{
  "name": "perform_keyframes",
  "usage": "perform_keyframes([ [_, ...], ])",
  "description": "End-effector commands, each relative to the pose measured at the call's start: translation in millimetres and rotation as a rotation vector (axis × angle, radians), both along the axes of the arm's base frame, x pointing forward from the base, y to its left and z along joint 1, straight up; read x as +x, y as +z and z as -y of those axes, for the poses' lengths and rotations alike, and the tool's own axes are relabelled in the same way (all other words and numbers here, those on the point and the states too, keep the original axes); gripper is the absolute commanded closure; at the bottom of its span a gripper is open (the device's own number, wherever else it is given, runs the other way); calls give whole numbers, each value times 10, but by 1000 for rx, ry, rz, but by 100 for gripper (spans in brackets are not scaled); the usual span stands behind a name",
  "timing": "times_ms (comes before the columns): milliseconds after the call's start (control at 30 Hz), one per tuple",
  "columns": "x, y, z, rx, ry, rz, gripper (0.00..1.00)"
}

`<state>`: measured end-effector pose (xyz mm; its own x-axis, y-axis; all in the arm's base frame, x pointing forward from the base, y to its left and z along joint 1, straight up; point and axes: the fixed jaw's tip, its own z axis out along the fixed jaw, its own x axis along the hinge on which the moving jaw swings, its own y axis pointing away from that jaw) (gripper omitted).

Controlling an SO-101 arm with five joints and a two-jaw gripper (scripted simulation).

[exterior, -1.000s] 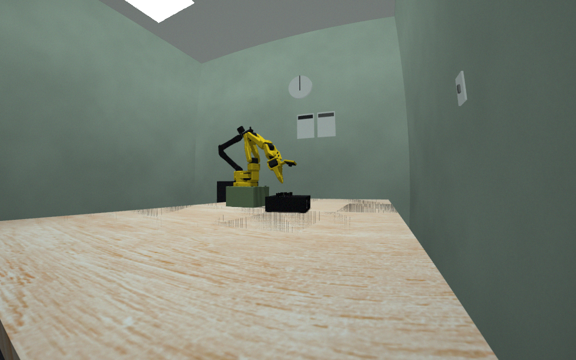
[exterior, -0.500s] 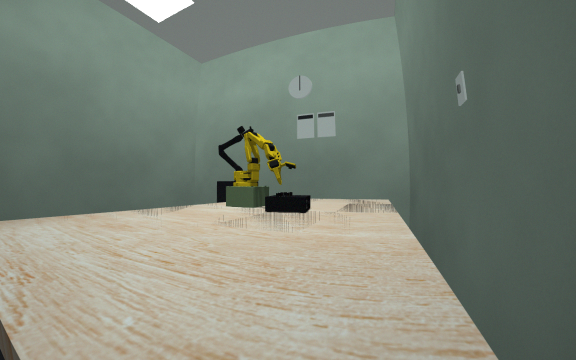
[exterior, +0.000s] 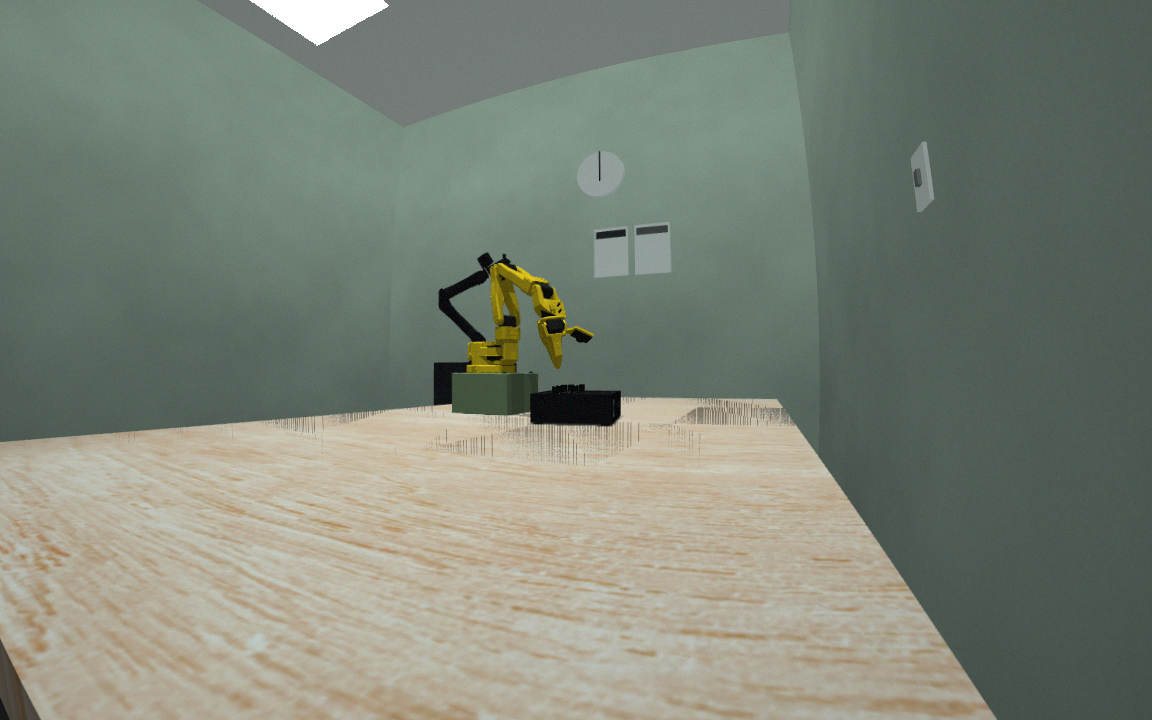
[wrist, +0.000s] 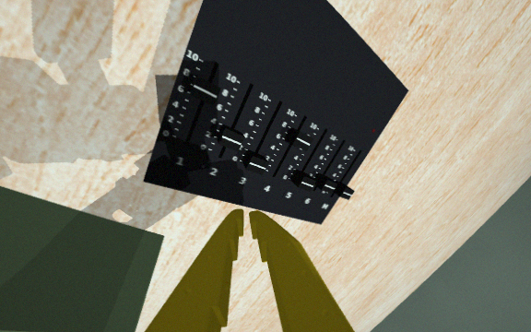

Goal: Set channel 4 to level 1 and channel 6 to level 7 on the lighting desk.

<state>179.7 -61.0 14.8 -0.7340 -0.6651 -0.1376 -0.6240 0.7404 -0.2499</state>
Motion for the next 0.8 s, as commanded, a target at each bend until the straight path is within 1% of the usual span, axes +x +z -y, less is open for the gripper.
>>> perform_keyframes([
  [0, -18, 6, -19, -18, 158, -64, 100],
  [300, -73, 38, -32, -53, 517, -173, 100],
  [367, -73, 38, -32, -53, 517, -173, 100],
  [567, -103, 62, -37, -62, 728, -227, 100],
  [767, -125, 83, -42, -62, 890, -264, 100],
])
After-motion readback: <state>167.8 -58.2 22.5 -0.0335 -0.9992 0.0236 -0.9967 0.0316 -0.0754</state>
